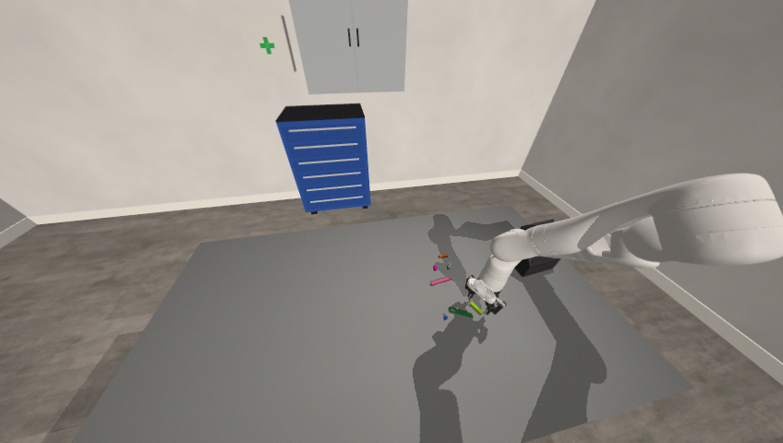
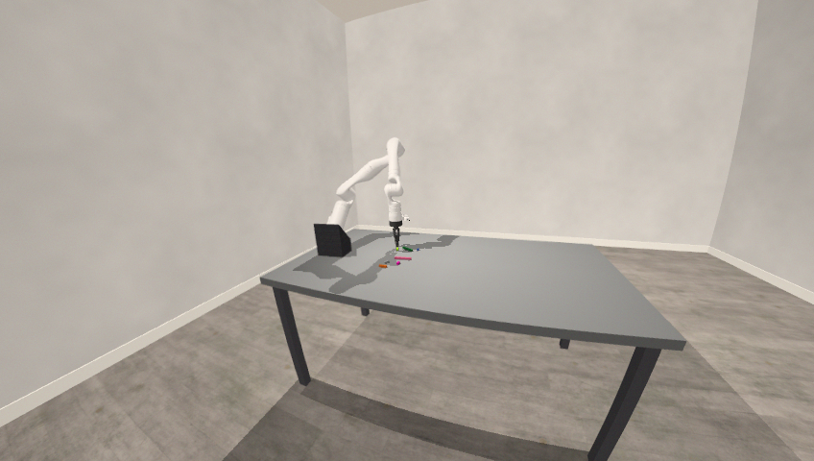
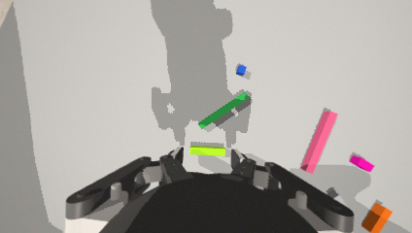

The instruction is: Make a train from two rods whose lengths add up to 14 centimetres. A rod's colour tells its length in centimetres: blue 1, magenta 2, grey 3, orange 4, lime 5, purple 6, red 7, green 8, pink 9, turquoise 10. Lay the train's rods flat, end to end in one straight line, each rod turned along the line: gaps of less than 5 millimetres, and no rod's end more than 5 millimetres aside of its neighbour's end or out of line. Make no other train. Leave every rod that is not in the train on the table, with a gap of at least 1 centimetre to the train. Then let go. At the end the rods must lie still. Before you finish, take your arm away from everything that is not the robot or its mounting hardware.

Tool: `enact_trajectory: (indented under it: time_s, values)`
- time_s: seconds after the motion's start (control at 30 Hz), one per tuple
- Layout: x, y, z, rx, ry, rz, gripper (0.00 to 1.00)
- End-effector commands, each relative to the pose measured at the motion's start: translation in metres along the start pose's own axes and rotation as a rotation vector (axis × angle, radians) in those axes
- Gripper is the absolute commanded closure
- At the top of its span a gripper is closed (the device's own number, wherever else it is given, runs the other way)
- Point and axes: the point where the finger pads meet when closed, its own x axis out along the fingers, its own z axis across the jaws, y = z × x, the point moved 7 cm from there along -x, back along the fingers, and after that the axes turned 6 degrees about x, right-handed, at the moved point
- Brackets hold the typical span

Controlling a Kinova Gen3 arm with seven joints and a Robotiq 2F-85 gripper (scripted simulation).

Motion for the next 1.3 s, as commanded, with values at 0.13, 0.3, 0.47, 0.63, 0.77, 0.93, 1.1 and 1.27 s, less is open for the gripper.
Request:
enact_trajectory:
  time_s: [0.13, 0.3, 0.47, 0.63, 0.77, 0.93, 1.1, 1.27]
  values:
    - [0.000, 0.001, 0.002, -0.004, -0.003, 0.003, 0.30]
    - [0.000, 0.001, 0.002, -0.004, -0.003, 0.003, 0.30]
    - [0.004, 0.000, 0.003, -0.001, -0.002, 0.001, 0.30]
    - [0.010, 0.000, 0.003, -0.001, -0.001, 0.000, 0.30]
    - [0.015, 0.000, 0.002, 0.000, -0.001, 0.000, 0.30]
    - [0.018, 0.000, 0.002, -0.001, -0.002, 0.000, 0.30]
    - [0.020, 0.000, 0.002, -0.002, -0.002, 0.001, 0.30]
    - [0.020, 0.000, 0.002, -0.003, -0.003, 0.002, 0.30]
